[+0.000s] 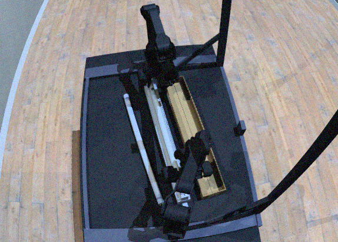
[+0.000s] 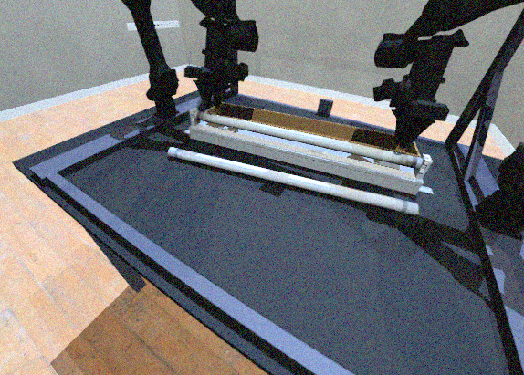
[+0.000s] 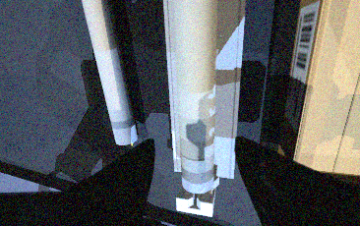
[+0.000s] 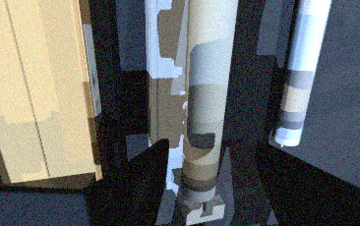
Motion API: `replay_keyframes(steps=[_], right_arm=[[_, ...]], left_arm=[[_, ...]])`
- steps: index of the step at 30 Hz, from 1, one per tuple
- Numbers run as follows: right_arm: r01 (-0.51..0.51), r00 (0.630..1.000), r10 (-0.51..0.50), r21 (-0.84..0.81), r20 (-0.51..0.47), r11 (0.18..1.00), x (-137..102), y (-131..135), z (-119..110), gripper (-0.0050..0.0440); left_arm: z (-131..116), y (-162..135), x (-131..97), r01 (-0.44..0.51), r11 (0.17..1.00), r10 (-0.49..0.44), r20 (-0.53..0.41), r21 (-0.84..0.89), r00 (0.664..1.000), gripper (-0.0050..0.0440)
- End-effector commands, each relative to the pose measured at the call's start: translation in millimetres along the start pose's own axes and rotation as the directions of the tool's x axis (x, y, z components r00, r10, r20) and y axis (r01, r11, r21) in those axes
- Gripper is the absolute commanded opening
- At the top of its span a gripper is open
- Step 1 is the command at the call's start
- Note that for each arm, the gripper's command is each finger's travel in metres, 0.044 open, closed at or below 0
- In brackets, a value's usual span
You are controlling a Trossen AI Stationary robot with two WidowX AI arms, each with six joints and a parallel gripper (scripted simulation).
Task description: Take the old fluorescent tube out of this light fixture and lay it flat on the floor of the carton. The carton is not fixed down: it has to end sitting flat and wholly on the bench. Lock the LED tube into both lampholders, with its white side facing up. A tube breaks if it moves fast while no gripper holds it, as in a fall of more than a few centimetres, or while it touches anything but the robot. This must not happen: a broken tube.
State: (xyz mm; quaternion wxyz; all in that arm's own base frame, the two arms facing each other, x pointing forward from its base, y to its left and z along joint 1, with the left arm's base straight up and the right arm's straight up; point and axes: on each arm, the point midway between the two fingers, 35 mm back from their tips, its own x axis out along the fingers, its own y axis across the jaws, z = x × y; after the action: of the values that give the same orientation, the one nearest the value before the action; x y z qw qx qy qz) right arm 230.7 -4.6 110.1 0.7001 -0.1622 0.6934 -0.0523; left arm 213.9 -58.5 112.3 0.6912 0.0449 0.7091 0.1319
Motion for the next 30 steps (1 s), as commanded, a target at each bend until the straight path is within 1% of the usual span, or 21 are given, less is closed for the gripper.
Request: replay_keyframes(steps=[1,3,5,7,9,11,13,15,18,20,22,26,29,30], right_arm=[[0.195,0.981,-0.195,0.020,-0.007,0.981,3,12,0,0.0230],[0.267,0.964,-0.267,0.020,-0.004,0.963,4,18,0,0.0230],[0.267,0.964,-0.267,0.020,-0.004,0.963,4,18,0,0.0230],[0.323,0.946,-0.323,0.023,0.005,0.946,4,22,2,0.0230],[0.351,0.936,-0.351,0.023,0.008,0.936,4,25,2,0.0230],[0.355,0.935,-0.356,0.026,0.012,0.934,4,25,3,0.0230],[0.355,0.935,-0.356,0.026,0.012,0.934,4,25,3,0.0230],[0.355,0.935,-0.355,0.025,0.012,0.935,5,24,1,0.0228],[0.354,0.935,-0.355,0.025,0.012,0.935,16,18,0,0.0228],[0.356,0.934,-0.356,0.022,0.008,0.934,28,15,0,0.0219],[0.356,0.934,-0.356,0.022,0.008,0.934,28,15,0,0.0219],[0.358,0.934,-0.358,0.019,0.004,0.934,36,12,0,0.0198],[0.358,0.934,-0.358,0.019,0.004,0.934,39,11,0,0.0181],[0.358,0.934,-0.358,0.019,0.004,0.934,39,11,0,0.0175]], left_arm=[[5,-14,-2,-0.188,0.982,0.188,0.008,-0.025,0.982,0.0230],[5,-21,0,-0.269,0.963,0.270,0.011,-0.026,0.963,0.0230],[5,-21,0,-0.269,0.963,0.270,0.011,-0.026,0.963,0.0230],[5,-27,3,-0.339,0.940,0.340,0.014,-0.026,0.940,0.0230],[5,-30,5,-0.379,0.925,0.380,0.016,-0.026,0.925,0.0230],[4,-29,9,-0.398,0.917,0.398,0.012,-0.023,0.917,0.0230],[3,-26,12,-0.396,0.918,0.397,0.011,-0.022,0.918,0.0227],[2,-21,21,-0.398,0.917,0.398,0.008,-0.024,0.917,0.0224],[2,-16,32,-0.398,0.917,0.398,0.007,-0.020,0.917,0.0214],[2,-15,35,-0.398,0.917,0.399,0.007,-0.020,0.917,0.0205],[2,-15,35,-0.398,0.917,0.399,0.007,-0.020,0.917,0.0205],[2,-15,42,-0.406,0.914,0.406,0.000,-0.014,0.914,0.0179],[2,-15,42,-0.404,0.914,0.404,0.000,-0.014,0.915,0.0160],[2,-15,41,-0.402,0.916,0.402,0.003,-0.015,0.916,0.0147]])
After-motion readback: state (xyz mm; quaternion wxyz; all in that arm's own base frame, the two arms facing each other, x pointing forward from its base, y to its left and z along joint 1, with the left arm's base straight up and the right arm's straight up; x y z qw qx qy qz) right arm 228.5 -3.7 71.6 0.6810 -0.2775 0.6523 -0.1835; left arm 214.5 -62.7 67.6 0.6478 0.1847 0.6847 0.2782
